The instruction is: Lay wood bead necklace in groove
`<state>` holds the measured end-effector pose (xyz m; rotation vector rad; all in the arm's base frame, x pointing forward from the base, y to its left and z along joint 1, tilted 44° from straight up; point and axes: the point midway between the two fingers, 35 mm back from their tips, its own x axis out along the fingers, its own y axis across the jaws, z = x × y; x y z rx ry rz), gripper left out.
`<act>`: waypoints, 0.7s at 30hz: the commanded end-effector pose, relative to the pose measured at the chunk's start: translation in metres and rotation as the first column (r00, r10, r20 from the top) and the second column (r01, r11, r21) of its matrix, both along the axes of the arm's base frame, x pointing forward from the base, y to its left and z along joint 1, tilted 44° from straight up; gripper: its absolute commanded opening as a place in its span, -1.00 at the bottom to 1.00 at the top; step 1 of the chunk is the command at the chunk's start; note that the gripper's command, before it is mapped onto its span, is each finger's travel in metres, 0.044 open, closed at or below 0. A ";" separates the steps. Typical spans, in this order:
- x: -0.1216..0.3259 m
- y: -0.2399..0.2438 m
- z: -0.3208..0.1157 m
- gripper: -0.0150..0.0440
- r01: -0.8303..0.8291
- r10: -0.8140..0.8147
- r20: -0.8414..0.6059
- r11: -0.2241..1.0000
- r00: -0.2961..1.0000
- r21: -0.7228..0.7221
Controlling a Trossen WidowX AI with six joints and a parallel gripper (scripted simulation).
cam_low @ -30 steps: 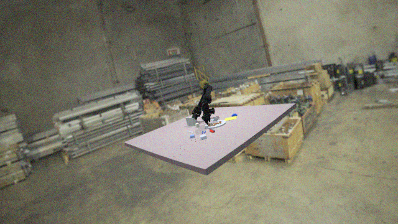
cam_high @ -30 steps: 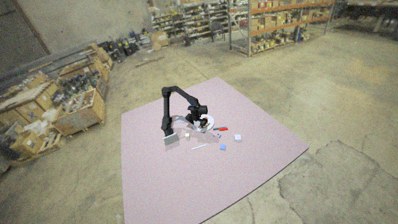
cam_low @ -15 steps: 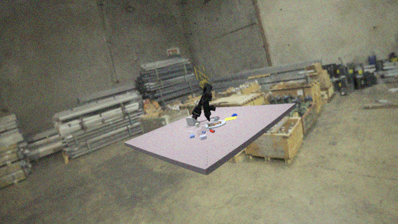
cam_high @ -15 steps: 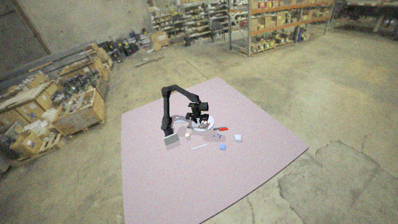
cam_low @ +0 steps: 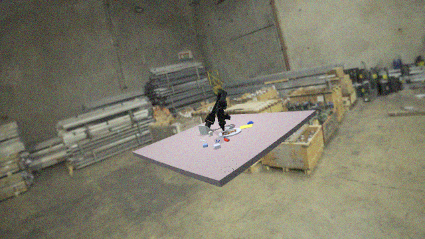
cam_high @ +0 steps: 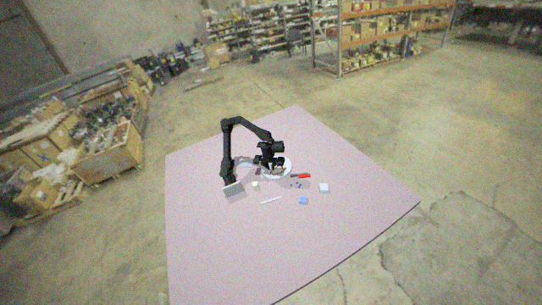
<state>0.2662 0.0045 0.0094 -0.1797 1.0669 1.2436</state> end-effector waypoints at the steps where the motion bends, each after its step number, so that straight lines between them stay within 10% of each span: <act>1: -0.002 0.006 -0.005 -0.08 0.002 -0.002 -0.006 1.000 1.000 0.007; 11: -0.004 0.014 -0.013 -0.08 0.001 -0.001 -0.009 1.000 1.000 0.009; 16: -0.003 0.012 -0.012 -0.49 -0.003 0.003 -0.006 1.000 1.000 0.004; 21: -0.003 0.012 -0.012 -0.49 -0.003 0.003 -0.006 1.000 1.000 0.004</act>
